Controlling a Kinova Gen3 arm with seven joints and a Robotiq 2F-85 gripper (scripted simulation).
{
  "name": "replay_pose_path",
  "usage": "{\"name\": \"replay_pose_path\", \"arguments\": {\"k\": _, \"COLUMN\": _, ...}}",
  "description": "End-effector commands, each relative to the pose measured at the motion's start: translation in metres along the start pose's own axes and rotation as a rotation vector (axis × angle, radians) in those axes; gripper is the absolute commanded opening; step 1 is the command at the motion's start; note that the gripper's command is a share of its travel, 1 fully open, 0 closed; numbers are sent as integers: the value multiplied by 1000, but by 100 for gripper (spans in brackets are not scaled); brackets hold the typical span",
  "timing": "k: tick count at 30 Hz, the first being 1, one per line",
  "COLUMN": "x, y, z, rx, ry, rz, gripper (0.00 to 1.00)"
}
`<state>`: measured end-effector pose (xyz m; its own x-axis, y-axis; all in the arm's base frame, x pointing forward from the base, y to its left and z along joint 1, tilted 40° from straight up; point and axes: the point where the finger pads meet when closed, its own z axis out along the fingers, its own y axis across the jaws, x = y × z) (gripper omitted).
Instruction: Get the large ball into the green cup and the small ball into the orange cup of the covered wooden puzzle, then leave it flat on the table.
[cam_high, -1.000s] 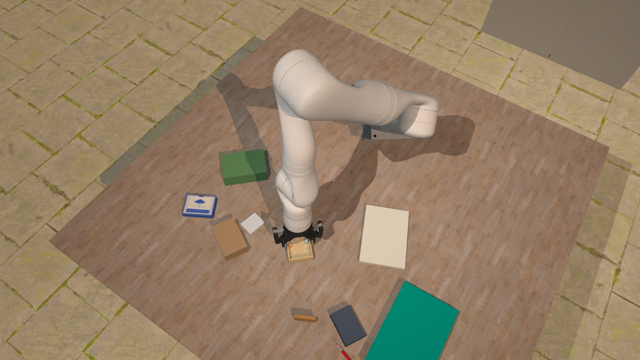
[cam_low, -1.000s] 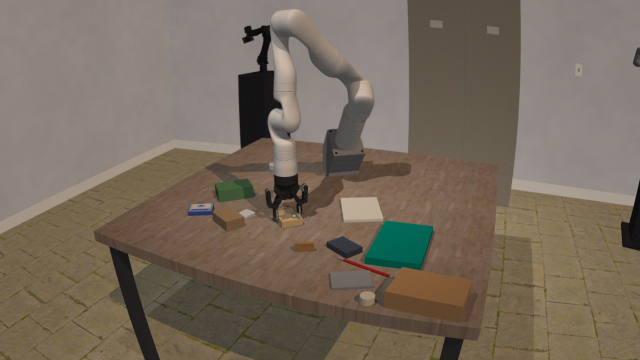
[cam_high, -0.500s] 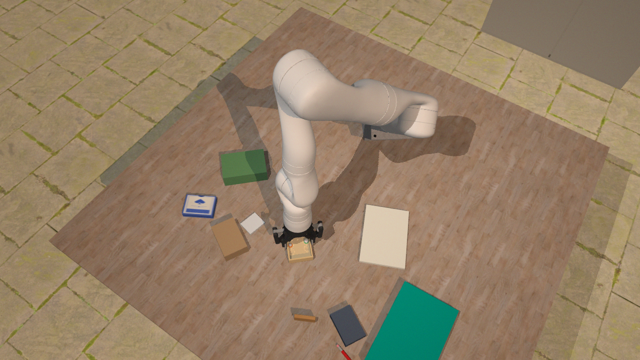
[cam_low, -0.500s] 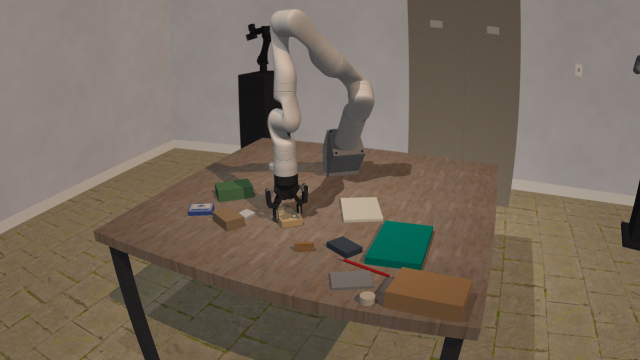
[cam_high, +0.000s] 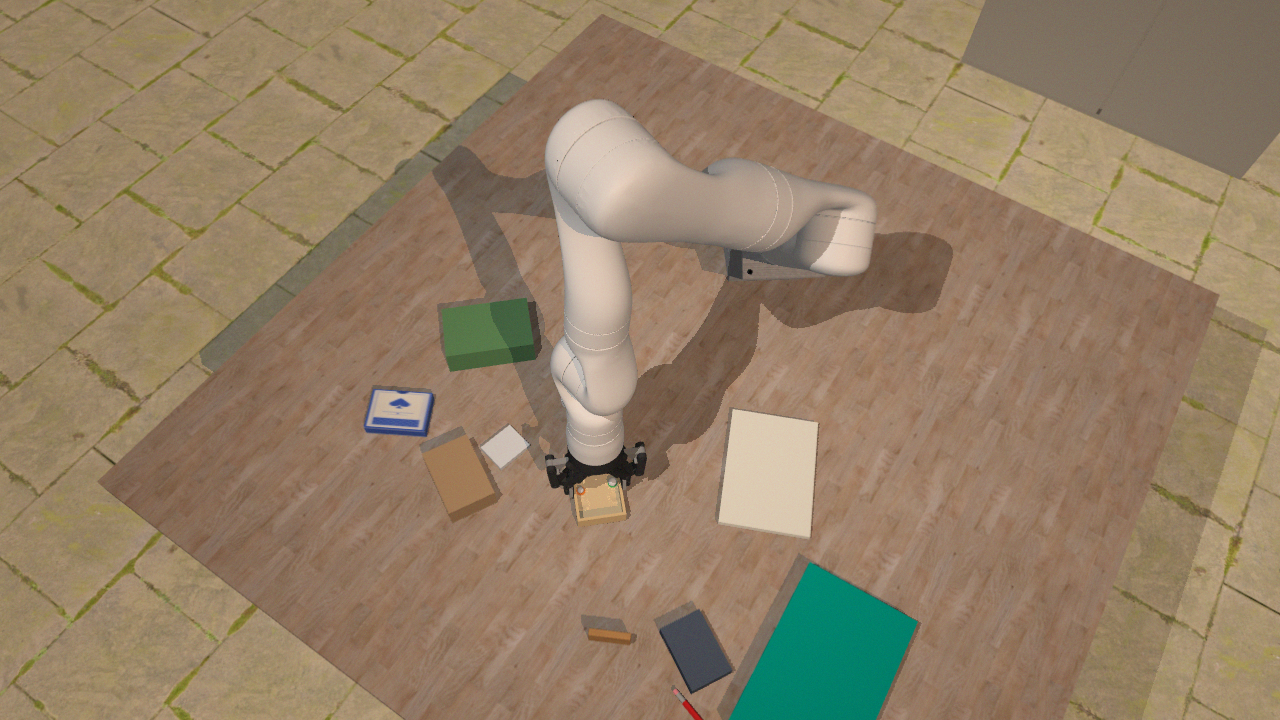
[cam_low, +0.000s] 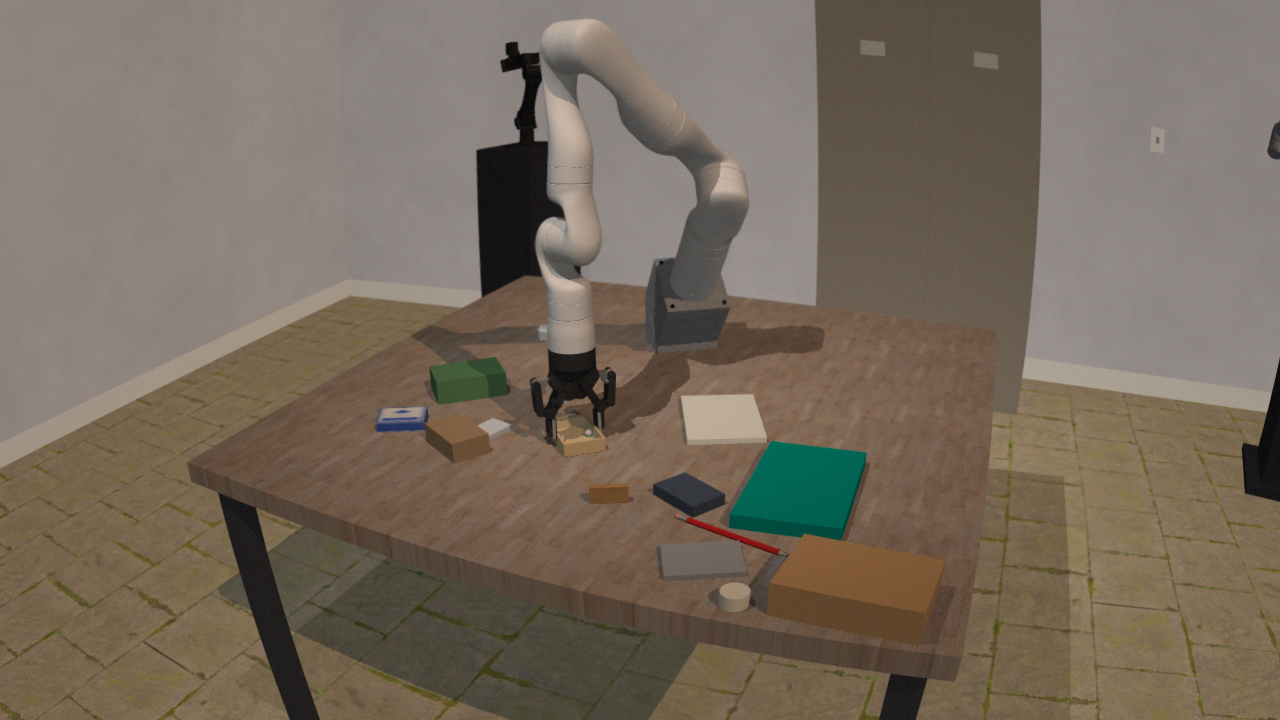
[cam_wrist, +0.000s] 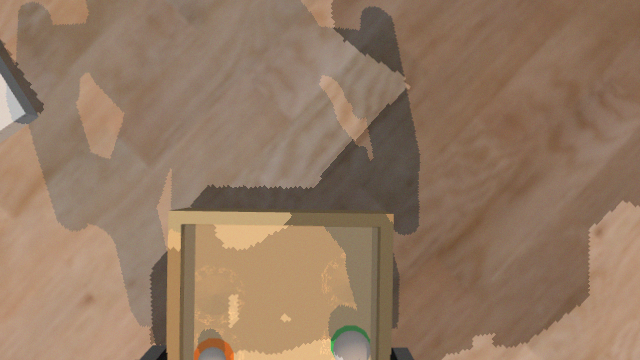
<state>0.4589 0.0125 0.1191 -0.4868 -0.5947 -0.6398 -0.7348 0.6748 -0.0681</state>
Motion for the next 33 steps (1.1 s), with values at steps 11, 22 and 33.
{"name": "replay_pose_path", "arguments": {"k": 11, "x": 0, "y": -3, "z": 1, "rx": 5, "ry": -1, "rz": 9, "gripper": 74}}
{"name": "replay_pose_path", "arguments": {"k": 22, "x": 0, "y": -3, "z": 1, "rx": 5, "ry": -1, "rz": 9, "gripper": 74}}
{"name": "replay_pose_path", "arguments": {"k": 33, "x": 0, "y": -3, "z": 1, "rx": 5, "ry": -1, "rz": 9, "gripper": 95}}
